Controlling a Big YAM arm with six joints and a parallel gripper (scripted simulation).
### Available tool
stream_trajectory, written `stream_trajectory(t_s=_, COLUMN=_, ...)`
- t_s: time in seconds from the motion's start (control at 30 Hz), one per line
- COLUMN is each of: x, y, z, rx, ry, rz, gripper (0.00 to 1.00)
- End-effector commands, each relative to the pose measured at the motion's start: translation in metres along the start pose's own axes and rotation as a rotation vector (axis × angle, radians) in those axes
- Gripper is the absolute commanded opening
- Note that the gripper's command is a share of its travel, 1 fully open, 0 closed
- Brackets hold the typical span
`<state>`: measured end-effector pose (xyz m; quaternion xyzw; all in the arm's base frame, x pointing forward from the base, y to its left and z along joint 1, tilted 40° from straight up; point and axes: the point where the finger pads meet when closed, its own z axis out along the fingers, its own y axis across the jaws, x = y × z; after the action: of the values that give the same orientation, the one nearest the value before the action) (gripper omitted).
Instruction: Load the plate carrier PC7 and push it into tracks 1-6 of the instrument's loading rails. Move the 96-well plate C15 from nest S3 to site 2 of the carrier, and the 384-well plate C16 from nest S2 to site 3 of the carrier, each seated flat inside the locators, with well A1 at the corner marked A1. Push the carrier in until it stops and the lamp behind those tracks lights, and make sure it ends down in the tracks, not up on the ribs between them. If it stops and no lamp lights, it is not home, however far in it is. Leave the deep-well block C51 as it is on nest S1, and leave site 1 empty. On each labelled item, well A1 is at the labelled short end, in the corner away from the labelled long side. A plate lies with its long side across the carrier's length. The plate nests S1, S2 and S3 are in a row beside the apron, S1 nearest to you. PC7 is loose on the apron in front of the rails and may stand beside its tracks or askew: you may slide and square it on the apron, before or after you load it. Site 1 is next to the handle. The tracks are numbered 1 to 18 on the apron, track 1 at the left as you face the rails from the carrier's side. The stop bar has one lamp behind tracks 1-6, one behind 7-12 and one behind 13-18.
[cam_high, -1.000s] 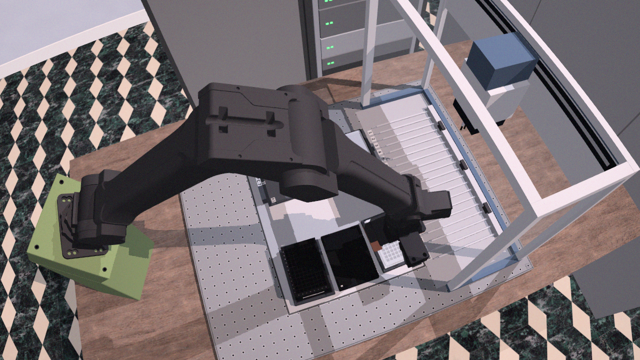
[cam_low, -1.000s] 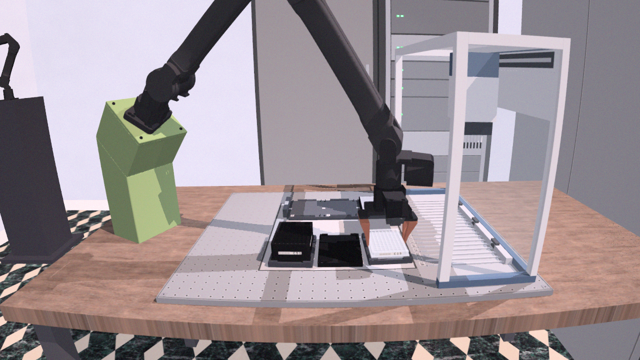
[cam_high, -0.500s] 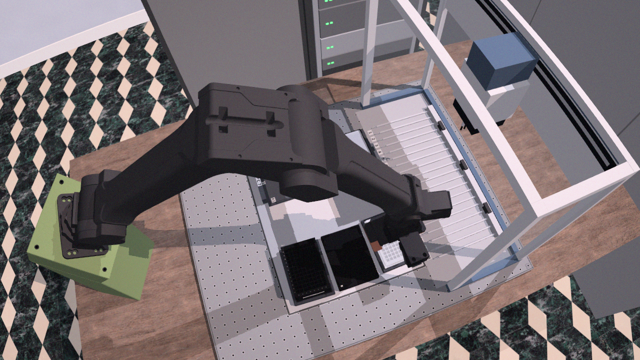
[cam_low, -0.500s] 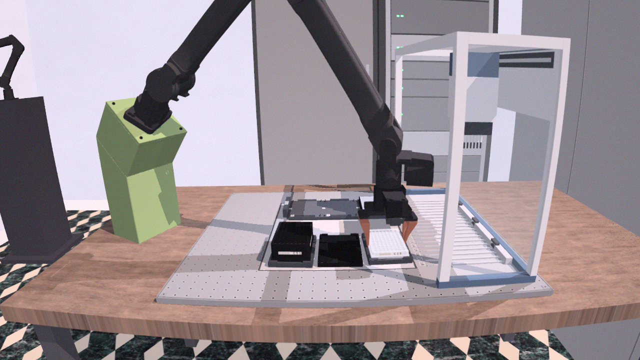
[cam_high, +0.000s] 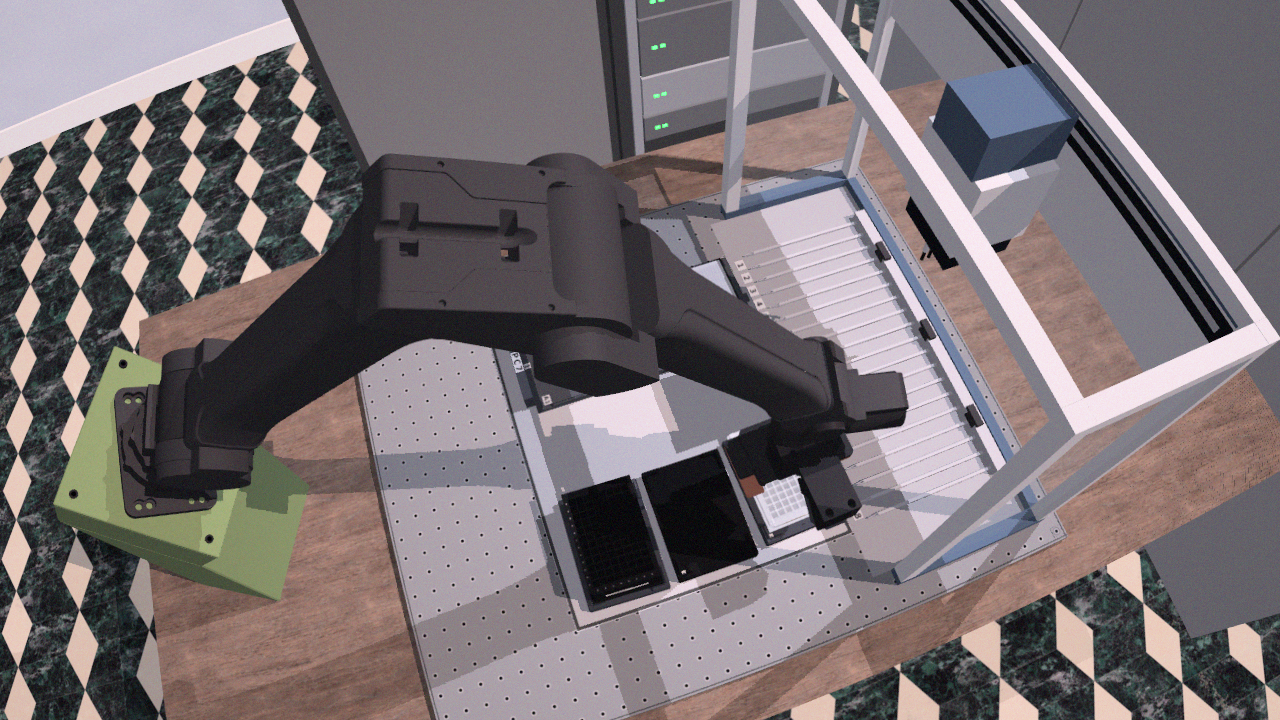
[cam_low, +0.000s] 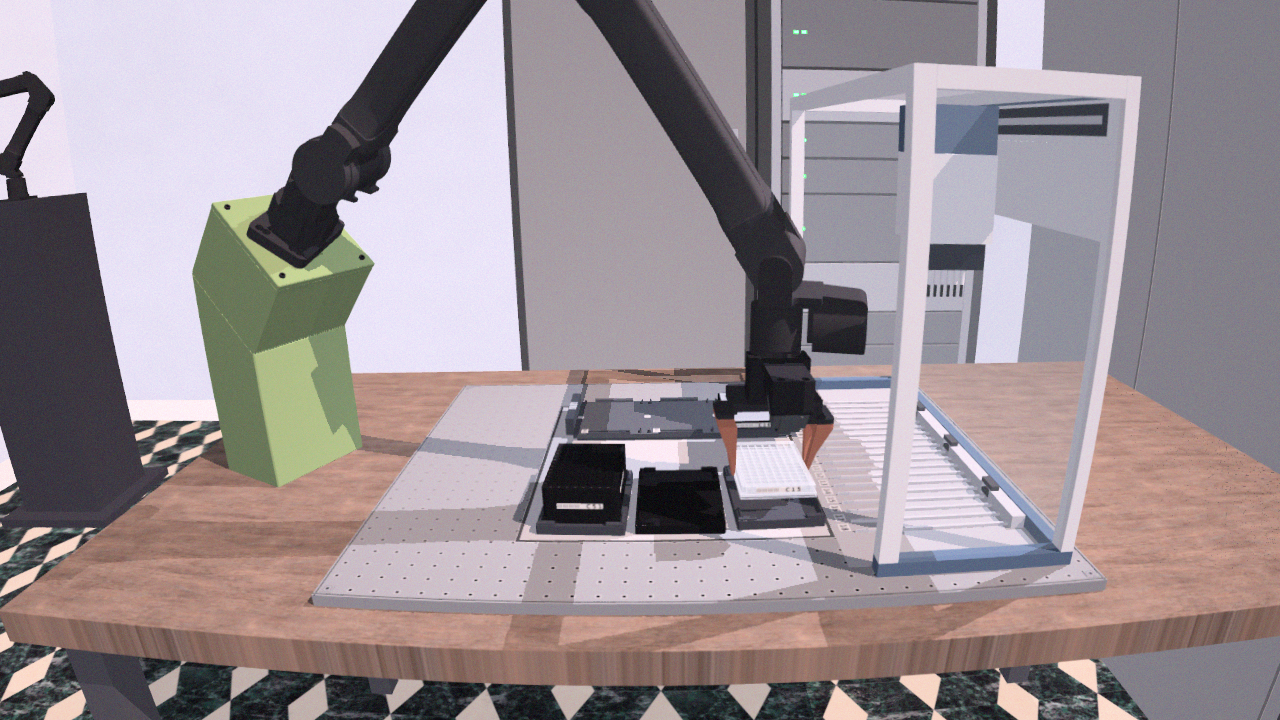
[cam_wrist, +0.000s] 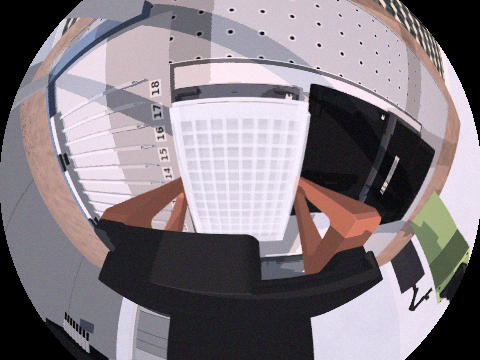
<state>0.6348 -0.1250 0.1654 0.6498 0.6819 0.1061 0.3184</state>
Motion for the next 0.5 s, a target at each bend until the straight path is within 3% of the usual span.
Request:
stream_trajectory(t_s=0.0, x=0.001, y=0.015, z=-0.034, rx=-0.043, ry=-0.006, rz=0.004, gripper=0.00)
stream_trajectory(t_s=0.47, x=0.000, y=0.013, z=-0.066, rx=-0.042, ry=-0.006, rz=0.006, gripper=0.00)
